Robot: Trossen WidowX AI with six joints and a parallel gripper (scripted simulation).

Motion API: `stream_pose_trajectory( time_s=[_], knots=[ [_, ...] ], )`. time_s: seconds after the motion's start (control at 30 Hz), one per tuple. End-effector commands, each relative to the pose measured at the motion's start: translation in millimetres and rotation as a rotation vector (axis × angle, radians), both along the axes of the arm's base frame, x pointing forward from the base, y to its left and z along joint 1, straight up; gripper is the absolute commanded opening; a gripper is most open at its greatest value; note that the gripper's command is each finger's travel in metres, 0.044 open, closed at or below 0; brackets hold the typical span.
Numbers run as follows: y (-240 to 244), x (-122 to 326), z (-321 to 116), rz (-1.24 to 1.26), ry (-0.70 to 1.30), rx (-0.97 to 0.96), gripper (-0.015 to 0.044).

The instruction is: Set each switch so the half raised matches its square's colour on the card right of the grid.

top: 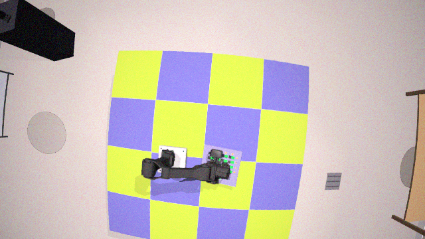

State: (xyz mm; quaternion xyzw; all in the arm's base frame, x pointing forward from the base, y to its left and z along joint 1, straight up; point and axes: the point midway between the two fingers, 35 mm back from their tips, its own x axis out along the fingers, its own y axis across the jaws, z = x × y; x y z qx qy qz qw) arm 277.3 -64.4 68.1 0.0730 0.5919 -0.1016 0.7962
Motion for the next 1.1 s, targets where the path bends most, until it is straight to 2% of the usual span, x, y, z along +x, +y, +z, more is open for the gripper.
stream_pose_trajectory(
  time_s=[0.0,0.33,0.47,0.53,1.07],
  knots=[
    [0.4,0.1,-1.2,0.005,0.001,0.002,0.0000],
    [0.1,-0.4,1.0,0.000,0.001,0.000,0.0000],
    [4.4,-15.5,49.5,0.005,-0.019,-0.004,0.0000],
    [5.6,-20.0,59.3,0.005,-0.023,-0.004,0.0000],
    [17.2,-8.8,69.2,0.005,-0.024,-0.003,0.0000]
  ],
)
